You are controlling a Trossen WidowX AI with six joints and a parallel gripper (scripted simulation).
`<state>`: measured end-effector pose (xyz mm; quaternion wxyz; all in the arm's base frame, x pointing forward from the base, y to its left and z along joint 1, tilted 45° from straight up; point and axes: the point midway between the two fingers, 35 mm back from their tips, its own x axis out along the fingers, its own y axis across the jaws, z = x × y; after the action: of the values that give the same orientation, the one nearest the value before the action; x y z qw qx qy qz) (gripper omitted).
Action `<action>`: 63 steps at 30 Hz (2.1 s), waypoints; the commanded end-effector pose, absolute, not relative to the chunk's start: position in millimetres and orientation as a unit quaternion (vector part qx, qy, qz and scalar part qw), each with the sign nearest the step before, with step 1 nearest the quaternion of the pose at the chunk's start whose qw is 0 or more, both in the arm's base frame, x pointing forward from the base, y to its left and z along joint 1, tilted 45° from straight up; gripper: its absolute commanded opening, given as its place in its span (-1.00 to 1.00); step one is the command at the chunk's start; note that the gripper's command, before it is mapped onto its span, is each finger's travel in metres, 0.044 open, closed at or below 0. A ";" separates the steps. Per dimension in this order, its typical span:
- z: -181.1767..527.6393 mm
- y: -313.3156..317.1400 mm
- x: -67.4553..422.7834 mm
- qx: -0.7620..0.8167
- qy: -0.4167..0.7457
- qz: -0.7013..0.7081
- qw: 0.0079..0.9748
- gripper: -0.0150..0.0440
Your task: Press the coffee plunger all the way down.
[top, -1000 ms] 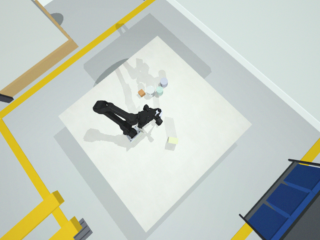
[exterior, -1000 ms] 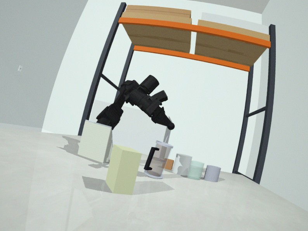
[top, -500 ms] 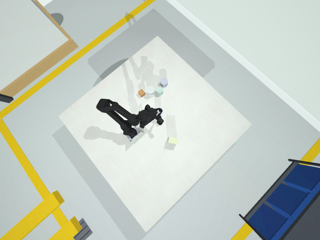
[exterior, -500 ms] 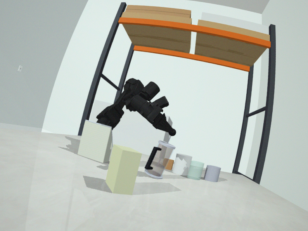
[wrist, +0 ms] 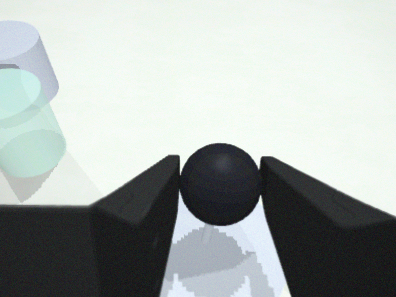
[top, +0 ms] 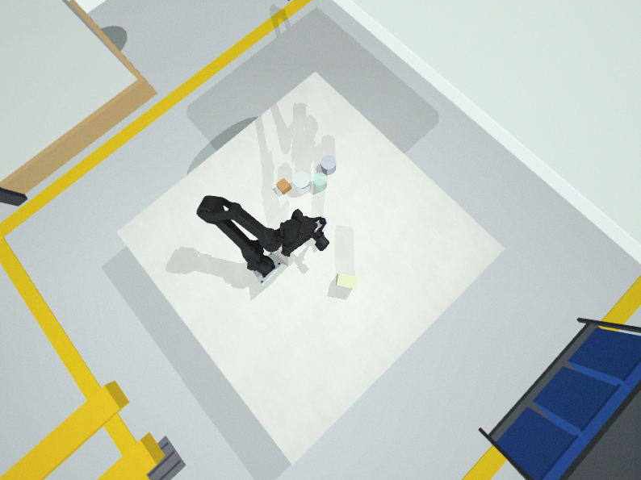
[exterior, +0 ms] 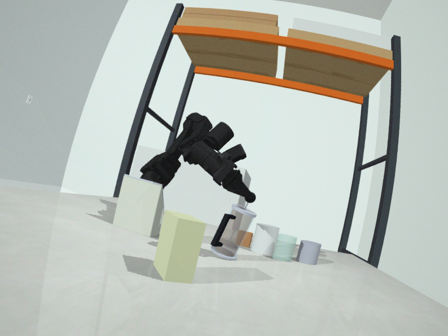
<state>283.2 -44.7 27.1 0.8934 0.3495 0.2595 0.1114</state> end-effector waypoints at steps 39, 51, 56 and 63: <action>22.4 -43.7 285.0 0.356 0.266 0.116 0.888 0.25; 22.9 -45.1 285.7 0.357 0.266 0.114 0.888 1.00; 33.4 -55.2 289.8 0.329 0.252 0.111 0.903 1.00; 59.4 -81.1 273.1 0.341 0.274 0.111 0.892 1.00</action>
<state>281.6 -67.0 38.7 0.8946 0.3389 0.2708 0.1074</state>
